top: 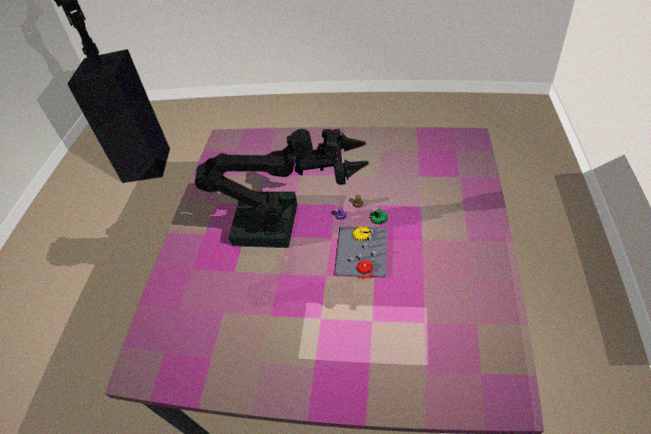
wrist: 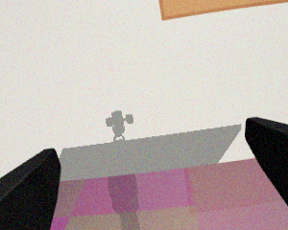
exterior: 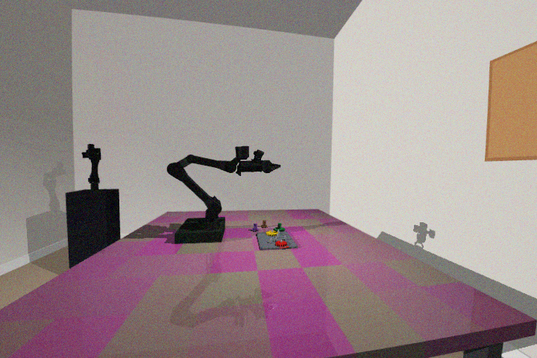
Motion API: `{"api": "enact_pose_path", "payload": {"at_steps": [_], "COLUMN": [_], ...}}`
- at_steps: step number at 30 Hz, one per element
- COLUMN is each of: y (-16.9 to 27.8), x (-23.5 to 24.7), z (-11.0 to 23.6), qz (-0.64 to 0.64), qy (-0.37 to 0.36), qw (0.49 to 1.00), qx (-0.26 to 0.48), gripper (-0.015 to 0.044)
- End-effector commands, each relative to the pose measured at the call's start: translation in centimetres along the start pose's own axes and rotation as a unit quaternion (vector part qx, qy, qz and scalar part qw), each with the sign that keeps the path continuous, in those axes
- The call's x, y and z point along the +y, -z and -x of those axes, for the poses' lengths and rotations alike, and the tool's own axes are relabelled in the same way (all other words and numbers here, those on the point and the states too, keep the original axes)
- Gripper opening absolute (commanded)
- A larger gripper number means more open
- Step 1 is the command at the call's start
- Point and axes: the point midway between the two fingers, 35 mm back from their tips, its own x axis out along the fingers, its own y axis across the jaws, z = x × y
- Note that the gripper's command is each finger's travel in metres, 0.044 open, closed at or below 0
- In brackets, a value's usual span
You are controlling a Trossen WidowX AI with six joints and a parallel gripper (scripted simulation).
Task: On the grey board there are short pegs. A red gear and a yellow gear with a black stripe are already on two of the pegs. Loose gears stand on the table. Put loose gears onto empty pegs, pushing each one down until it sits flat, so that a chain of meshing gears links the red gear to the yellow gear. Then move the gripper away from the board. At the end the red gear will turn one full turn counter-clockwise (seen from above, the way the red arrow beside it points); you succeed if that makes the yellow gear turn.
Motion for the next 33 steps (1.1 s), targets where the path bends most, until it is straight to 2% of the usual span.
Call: {"api": "enact_pose_path", "payload": {"at_steps": [1, 3, 6, 11, 16, 21, 24, 33], "y": [0.3, 2.3, 7.0, 14.8, 21.6, 26.5, 27.3, 28.3], "x": [0.1, 0.6, 2.0, 4.5, 6.8, 8.2, 8.4, 7.6], "z": [-0.1, -0.9, -2.1, -1.8, 1.0, 6.0, 7.5, 7.6], "qz": [-0.001, -0.008, -0.020, -0.030, -0.020, 0.016, 0.031, 0.031], "qy": [-0.001, -0.008, -0.022, -0.037, -0.035, -0.009, 0.002, 0.002], "qw": [1.000, 0.998, 0.986, 0.935, 0.848, 0.729, 0.693, 0.693], "qx": [0.006, 0.055, 0.164, 0.350, 0.528, 0.684, 0.720, 0.720], "gripper": [0.0426, 0.0440, 0.0440, 0.0440, 0.0440, 0.0440, 0.0440, 0.0440]}}
